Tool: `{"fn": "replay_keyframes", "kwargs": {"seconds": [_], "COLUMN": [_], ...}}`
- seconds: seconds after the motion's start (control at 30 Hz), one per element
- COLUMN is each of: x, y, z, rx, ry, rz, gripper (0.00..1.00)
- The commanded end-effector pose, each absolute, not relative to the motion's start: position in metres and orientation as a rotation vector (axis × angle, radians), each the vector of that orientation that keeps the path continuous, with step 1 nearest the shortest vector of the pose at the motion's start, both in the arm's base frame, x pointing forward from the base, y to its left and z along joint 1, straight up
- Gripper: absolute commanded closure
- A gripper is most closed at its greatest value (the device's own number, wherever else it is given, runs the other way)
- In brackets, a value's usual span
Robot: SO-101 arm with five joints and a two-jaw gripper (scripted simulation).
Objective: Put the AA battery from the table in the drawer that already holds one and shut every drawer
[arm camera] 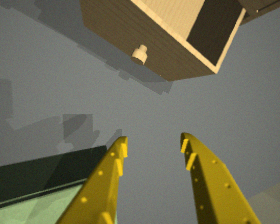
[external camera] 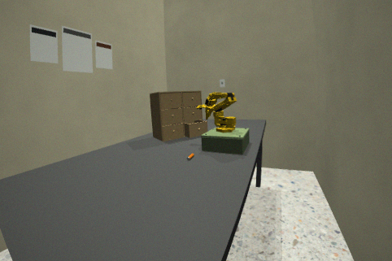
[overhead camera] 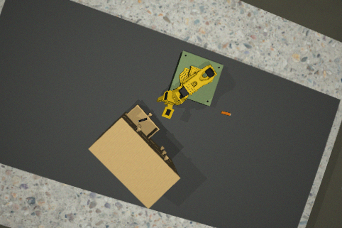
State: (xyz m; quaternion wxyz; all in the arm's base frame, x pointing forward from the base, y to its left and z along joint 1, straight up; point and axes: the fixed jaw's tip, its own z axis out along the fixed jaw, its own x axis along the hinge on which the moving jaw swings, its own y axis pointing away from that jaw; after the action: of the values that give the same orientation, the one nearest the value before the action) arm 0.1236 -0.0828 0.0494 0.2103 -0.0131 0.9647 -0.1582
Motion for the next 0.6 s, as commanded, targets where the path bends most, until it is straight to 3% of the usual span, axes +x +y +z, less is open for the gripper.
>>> {"fn": "replay_keyframes", "kwargs": {"seconds": [0.0,0.57], "x": [0.1217,0.1201], "y": [-0.0798,-0.0794], "z": [0.0467,0.0458], "rx": [-0.182,-0.698], "ry": [2.695,2.658], "rz": [-0.456,-0.557], "gripper": [0.79,0.79]}}
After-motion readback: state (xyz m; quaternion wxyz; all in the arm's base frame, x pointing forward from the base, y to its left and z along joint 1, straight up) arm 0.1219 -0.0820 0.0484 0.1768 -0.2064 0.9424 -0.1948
